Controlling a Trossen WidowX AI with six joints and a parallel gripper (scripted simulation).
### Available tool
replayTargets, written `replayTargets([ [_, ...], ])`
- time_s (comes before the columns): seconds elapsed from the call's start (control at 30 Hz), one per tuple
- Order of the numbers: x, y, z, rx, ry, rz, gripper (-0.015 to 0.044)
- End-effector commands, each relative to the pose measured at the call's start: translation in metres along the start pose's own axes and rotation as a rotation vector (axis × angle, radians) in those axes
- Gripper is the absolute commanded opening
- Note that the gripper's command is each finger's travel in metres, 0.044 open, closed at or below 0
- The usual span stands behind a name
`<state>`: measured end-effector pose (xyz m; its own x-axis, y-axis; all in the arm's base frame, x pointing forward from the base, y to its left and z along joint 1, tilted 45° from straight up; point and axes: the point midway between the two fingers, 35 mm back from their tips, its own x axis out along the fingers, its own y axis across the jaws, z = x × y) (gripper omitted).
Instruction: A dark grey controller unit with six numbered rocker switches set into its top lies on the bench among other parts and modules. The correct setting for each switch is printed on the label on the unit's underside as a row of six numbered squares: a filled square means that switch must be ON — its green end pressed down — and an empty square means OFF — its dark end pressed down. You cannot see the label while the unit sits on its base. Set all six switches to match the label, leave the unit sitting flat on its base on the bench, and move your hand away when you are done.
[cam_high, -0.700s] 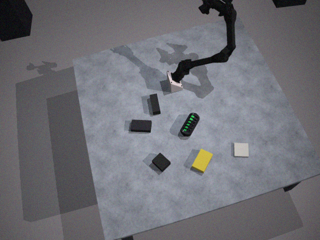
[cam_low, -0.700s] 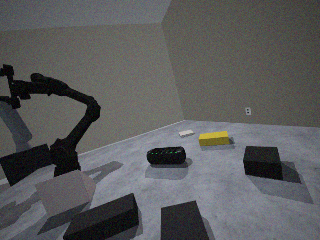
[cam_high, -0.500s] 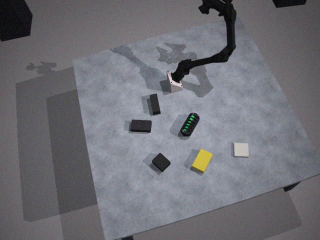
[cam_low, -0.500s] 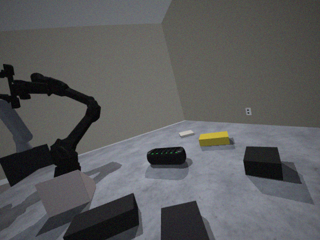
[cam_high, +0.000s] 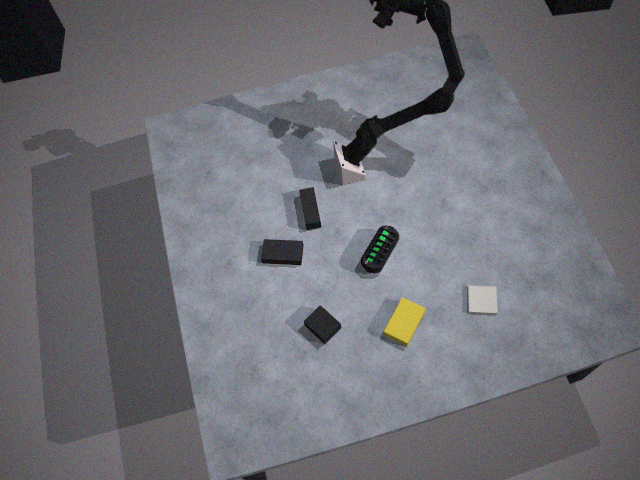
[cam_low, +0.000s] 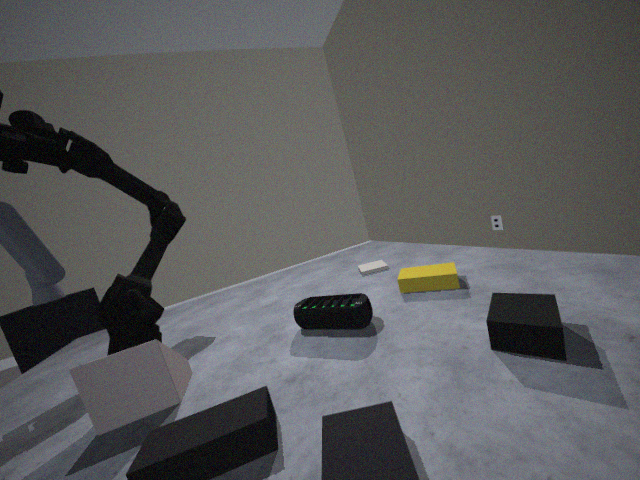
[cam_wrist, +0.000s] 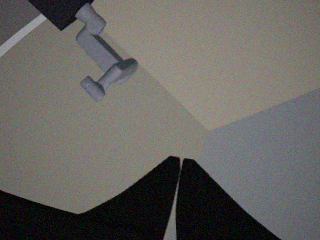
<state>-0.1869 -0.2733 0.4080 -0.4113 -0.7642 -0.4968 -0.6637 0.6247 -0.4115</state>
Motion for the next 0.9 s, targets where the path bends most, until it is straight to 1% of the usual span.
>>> replayTargets([
  [0.0,0.018,-0.027,0.019,-0.046,-0.091,-0.067,0.0000],
  [0.27,0.035,-0.083,0.062,-0.135,-0.245,-0.197,0.0000],
  [0.57,0.047,-0.145,0.137,-0.234,-0.484,-0.320,0.0000],
  [0.7,0.047,-0.171,0.175,-0.301,-0.592,-0.364,0.0000],
  [0.87,0.031,-0.197,0.222,-0.397,-0.701,-0.419,0.0000],
])
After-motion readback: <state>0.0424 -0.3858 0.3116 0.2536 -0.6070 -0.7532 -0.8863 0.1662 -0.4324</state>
